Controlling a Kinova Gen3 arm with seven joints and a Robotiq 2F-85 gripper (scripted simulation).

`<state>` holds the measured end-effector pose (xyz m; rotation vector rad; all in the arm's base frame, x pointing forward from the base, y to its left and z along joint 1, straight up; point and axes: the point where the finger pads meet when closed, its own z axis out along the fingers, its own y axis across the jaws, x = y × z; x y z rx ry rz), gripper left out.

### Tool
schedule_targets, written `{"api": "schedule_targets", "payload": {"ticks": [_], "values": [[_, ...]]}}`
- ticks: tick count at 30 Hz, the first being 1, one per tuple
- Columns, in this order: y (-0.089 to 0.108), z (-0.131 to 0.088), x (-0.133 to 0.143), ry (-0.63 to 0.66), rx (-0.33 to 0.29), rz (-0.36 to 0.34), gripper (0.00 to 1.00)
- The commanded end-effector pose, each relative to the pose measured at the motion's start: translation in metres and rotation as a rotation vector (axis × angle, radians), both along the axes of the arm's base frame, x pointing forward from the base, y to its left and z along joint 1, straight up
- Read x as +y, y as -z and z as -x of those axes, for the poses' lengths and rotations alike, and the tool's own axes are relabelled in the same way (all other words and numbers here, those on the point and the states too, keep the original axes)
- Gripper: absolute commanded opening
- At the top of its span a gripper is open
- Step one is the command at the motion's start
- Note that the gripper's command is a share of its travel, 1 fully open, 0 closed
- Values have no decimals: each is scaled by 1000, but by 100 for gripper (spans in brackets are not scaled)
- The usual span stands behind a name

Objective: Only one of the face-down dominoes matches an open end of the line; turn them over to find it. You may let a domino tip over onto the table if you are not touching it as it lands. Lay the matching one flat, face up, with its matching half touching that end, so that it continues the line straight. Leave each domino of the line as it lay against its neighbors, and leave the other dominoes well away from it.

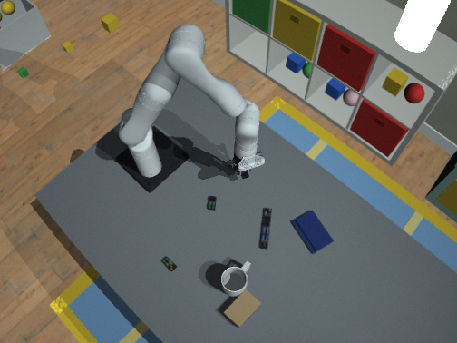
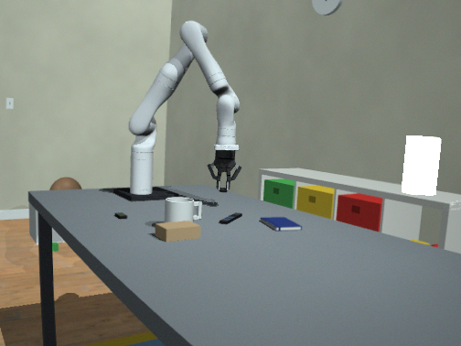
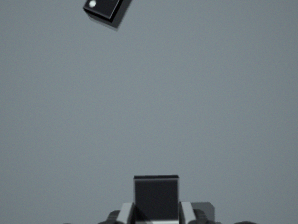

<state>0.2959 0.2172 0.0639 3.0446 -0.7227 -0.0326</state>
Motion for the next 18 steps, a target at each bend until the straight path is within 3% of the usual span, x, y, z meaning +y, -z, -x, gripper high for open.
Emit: {"api": "schedule_targets", "payload": {"ticks": [1, 8, 18], "values": [[-20, -6, 4, -8, -20, -11, 29], [-50, -3, 3, -6, -16, -9, 29], [-56, -3, 2, -5, -15, -9, 29]]}}
